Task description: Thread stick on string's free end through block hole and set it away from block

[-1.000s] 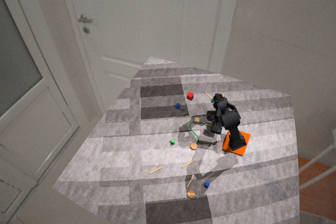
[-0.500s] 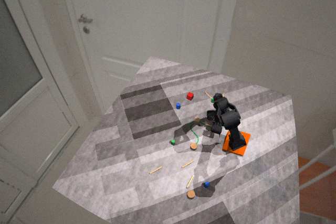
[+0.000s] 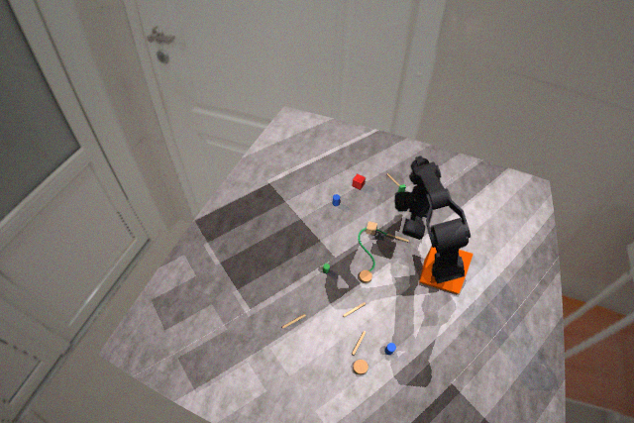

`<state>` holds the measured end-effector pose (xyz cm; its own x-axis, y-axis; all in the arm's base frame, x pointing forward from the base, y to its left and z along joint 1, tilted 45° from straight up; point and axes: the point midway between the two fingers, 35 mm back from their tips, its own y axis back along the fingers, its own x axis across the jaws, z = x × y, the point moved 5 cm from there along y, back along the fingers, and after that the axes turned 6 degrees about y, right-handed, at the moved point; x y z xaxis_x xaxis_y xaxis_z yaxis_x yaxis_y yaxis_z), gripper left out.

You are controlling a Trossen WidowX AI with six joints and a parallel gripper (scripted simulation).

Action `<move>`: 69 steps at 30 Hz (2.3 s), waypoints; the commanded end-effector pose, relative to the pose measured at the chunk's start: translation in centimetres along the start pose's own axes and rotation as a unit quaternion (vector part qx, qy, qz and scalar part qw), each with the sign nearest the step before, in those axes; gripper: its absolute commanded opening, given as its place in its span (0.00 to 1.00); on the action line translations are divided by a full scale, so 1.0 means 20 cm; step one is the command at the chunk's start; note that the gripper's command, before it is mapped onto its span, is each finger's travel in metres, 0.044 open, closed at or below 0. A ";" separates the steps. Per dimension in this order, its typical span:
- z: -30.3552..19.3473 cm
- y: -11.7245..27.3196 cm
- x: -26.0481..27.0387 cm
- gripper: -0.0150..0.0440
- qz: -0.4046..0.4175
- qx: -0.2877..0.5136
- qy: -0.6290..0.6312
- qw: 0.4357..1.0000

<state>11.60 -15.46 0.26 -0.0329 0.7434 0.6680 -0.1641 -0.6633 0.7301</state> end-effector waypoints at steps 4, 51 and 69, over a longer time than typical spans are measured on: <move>0.00 0.00 0.00 0.88 -0.002 -0.001 0.000 1.000; 0.01 0.13 -0.01 1.00 -0.001 -0.004 -0.002 1.000; 0.01 0.13 -0.01 1.00 -0.001 -0.004 -0.002 1.000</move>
<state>11.41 -17.22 2.04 -0.0295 0.7449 0.6666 -0.1715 -0.6607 0.7308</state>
